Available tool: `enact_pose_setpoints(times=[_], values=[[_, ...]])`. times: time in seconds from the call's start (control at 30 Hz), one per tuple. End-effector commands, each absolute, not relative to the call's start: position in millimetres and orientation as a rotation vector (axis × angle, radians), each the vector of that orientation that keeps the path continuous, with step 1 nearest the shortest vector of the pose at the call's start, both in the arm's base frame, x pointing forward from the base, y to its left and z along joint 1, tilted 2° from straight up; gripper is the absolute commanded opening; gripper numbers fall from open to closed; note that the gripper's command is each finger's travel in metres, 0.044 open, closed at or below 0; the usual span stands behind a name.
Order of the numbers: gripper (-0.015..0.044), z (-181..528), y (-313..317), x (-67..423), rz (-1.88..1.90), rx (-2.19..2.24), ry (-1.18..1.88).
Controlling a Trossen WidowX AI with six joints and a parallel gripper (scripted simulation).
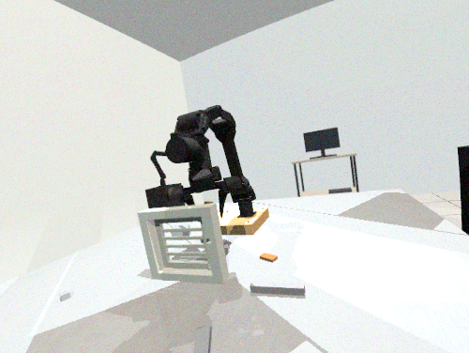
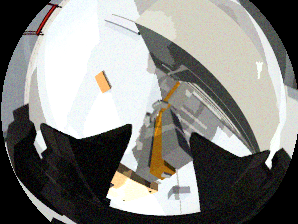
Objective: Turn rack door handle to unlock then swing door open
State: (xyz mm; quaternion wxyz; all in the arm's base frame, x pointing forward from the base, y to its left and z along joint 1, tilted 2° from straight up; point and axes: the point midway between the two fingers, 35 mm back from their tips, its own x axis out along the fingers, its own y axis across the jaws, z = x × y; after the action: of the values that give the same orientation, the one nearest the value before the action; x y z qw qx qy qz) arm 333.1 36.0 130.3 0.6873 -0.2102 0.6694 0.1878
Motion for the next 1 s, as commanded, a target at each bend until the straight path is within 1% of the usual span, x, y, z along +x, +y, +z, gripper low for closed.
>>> enact_pose_setpoints(times=[0.0, 0.5, 0.97], values=[[0.0284, 130.1, 35.5, 333.3, 0.276, -0.327, 1.521], [0.0284, 130.1, 35.5, 333.3, -0.295, 0.263, 1.514], [0.0284, 130.0, 35.5, 333.3, -0.819, 0.809, 1.368]])
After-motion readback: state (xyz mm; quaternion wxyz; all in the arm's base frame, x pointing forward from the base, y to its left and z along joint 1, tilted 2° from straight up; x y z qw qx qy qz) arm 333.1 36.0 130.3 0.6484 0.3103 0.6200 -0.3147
